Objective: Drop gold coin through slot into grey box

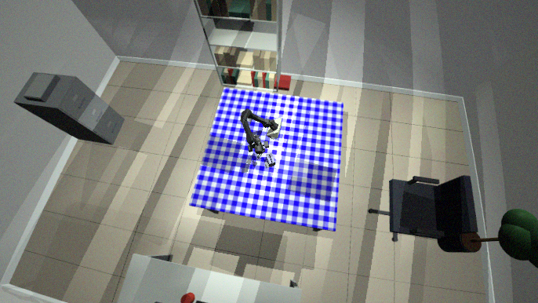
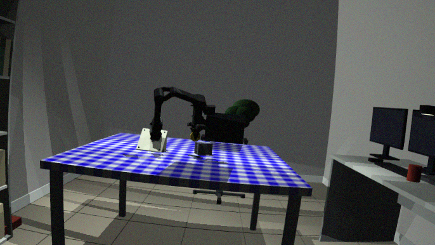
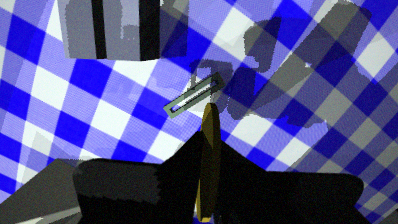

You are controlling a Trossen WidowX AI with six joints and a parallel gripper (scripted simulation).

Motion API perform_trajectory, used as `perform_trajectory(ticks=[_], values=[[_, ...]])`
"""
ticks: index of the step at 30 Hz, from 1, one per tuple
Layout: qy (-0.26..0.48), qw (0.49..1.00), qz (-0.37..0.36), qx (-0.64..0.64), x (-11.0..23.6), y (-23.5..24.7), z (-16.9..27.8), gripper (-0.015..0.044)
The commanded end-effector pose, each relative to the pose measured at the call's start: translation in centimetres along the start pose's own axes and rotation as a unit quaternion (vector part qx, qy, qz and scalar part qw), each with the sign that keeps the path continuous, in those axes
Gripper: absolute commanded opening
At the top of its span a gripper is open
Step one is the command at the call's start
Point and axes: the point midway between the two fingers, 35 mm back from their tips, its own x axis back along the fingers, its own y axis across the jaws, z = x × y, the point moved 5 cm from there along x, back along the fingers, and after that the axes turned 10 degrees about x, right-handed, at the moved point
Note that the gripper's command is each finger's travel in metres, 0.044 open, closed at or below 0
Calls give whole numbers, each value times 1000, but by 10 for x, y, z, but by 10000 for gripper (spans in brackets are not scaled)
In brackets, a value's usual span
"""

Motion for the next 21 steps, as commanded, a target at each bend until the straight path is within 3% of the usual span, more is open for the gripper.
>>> perform_trajectory(ticks=[1,21], values=[[-1,1000,0,21,1,-2,0,0],[-4,1000,-2,23,3,16,-39,0]])
